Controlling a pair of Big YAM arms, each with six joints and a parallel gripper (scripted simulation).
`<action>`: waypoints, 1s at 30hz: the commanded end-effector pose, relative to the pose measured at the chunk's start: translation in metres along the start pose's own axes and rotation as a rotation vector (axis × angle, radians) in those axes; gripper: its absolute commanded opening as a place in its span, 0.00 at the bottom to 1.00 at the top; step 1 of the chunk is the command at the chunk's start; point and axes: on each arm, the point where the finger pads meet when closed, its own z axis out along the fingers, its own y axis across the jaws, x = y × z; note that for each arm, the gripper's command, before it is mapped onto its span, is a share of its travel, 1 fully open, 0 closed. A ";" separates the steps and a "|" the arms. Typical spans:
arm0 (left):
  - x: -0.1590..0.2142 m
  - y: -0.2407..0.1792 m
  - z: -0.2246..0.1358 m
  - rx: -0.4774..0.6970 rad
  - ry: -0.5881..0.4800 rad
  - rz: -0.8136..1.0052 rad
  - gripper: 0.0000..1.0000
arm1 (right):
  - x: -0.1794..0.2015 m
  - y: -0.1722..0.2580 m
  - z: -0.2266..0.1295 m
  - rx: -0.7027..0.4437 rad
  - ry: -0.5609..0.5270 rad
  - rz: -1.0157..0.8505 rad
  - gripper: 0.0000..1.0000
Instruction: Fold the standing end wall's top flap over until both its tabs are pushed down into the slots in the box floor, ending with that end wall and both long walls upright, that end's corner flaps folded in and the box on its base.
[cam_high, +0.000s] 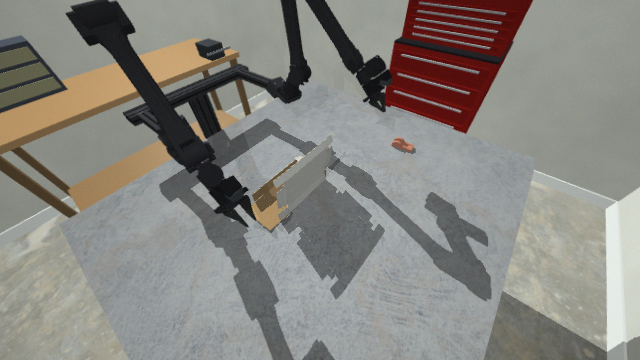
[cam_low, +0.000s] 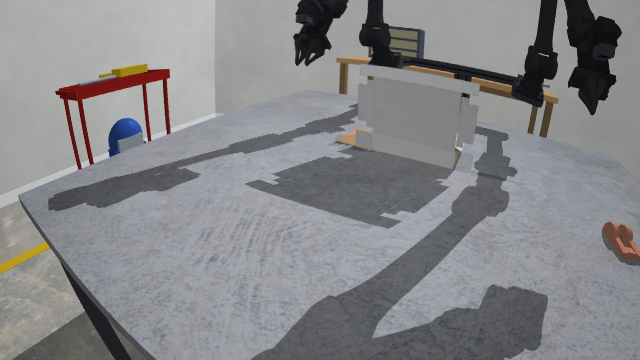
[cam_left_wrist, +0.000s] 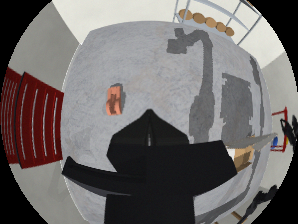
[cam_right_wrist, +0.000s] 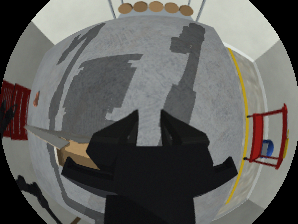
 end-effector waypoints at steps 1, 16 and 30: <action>-0.007 0.000 -0.002 0.001 -0.017 0.001 0.00 | -0.010 0.000 -0.002 0.001 -0.021 -0.004 0.30; -0.007 0.000 -0.002 0.001 -0.017 0.001 0.00 | -0.010 0.000 -0.002 0.001 -0.021 -0.004 0.30; -0.007 0.000 -0.002 0.001 -0.017 0.001 0.00 | 0.137 0.128 -0.020 -0.041 0.318 0.126 0.43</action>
